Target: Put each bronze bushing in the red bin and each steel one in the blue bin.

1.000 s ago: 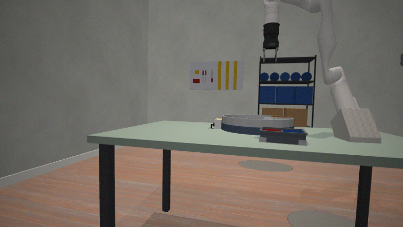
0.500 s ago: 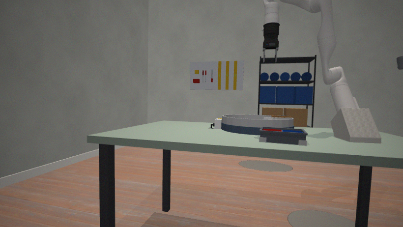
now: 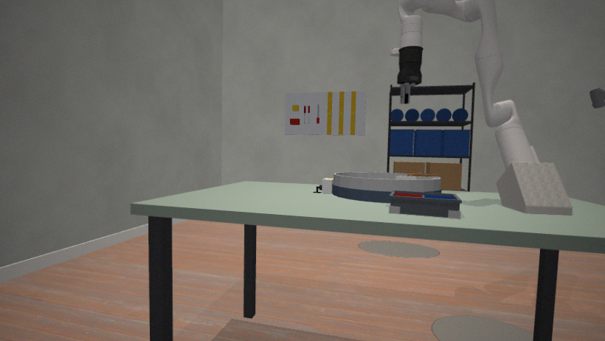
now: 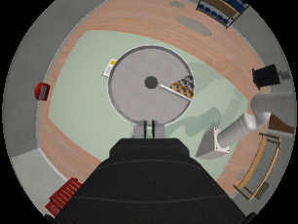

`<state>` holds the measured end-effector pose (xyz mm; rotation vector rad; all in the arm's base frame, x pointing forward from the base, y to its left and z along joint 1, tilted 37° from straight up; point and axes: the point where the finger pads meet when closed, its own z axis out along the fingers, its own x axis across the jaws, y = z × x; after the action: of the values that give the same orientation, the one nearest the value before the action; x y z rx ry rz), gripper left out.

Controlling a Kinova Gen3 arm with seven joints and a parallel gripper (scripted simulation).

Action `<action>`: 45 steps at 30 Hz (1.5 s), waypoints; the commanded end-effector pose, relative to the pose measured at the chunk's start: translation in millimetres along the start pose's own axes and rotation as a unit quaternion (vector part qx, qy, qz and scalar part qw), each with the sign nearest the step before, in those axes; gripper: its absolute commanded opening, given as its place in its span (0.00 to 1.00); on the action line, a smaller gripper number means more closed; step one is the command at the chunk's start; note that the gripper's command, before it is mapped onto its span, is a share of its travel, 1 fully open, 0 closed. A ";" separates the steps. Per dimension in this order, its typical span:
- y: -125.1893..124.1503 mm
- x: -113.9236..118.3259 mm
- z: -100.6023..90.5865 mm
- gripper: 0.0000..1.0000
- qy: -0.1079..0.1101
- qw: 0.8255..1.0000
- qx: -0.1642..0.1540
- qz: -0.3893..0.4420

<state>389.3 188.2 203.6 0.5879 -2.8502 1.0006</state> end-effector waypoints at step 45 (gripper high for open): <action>-85.5 67.4 129.4 0.34 -0.004 0.670 -0.006 -0.742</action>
<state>370.8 39.6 165.2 2.1686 -1.3819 0.5741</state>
